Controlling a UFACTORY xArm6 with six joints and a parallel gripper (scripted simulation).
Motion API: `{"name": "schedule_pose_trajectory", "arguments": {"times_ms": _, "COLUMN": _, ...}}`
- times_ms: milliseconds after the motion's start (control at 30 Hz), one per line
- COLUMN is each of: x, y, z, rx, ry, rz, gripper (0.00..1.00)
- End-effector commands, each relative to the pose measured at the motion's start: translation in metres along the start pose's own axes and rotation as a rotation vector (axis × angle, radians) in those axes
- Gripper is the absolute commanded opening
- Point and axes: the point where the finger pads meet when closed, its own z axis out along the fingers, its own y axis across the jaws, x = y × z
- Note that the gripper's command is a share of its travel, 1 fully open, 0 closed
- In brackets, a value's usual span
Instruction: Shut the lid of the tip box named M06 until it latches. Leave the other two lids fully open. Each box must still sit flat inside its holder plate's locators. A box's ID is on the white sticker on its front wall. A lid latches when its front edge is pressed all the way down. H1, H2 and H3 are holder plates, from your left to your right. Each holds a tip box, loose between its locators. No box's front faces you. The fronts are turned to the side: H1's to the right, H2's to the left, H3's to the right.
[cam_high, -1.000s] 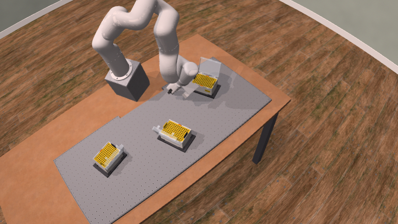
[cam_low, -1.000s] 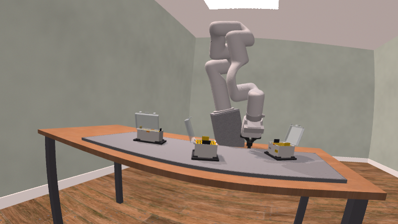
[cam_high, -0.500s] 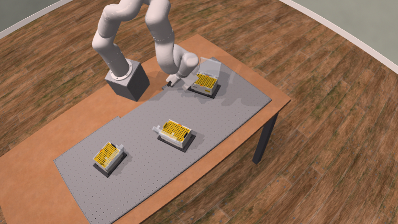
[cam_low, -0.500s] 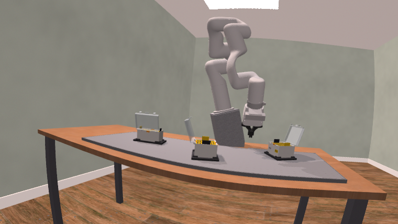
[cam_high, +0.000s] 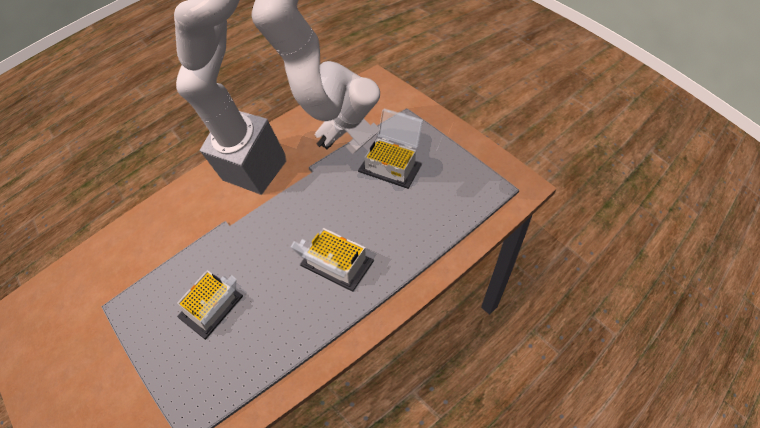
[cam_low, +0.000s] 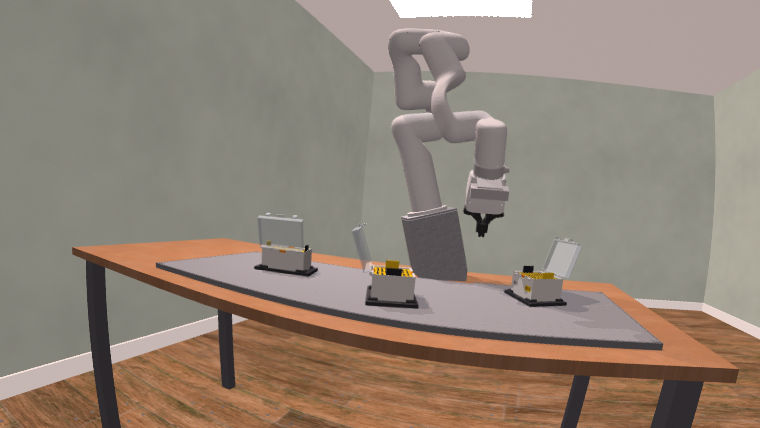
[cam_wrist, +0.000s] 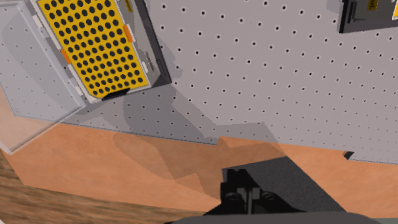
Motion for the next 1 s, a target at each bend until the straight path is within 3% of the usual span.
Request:
{"name": "schedule_pose_trajectory", "arguments": {"times_ms": 0, "x": -0.010, "y": 0.000, "z": -0.019, "rx": 0.000, "ry": 0.001, "rz": 0.000, "gripper": 0.00}}
{"name": "schedule_pose_trajectory", "arguments": {"times_ms": 167, "x": -0.023, "y": 0.000, "z": -0.041, "rx": 0.000, "ry": 0.001, "rz": 0.000, "gripper": 0.00}}
{"name": "schedule_pose_trajectory", "arguments": {"times_ms": 500, "x": -0.023, "y": 0.000, "z": -0.041, "rx": 0.000, "ry": 0.001, "rz": 0.000, "gripper": 0.00}}
{"name": "schedule_pose_trajectory", "arguments": {"times_ms": 733, "x": 0.008, "y": -0.001, "z": -0.058, "rx": 0.113, "ry": 0.001, "rz": 0.196, "gripper": 0.00}}
{"name": "schedule_pose_trajectory", "arguments": {"times_ms": 967, "x": 0.038, "y": -0.002, "z": -0.076, "rx": 0.113, "ry": 0.002, "rz": 0.196, "gripper": 0.00}}
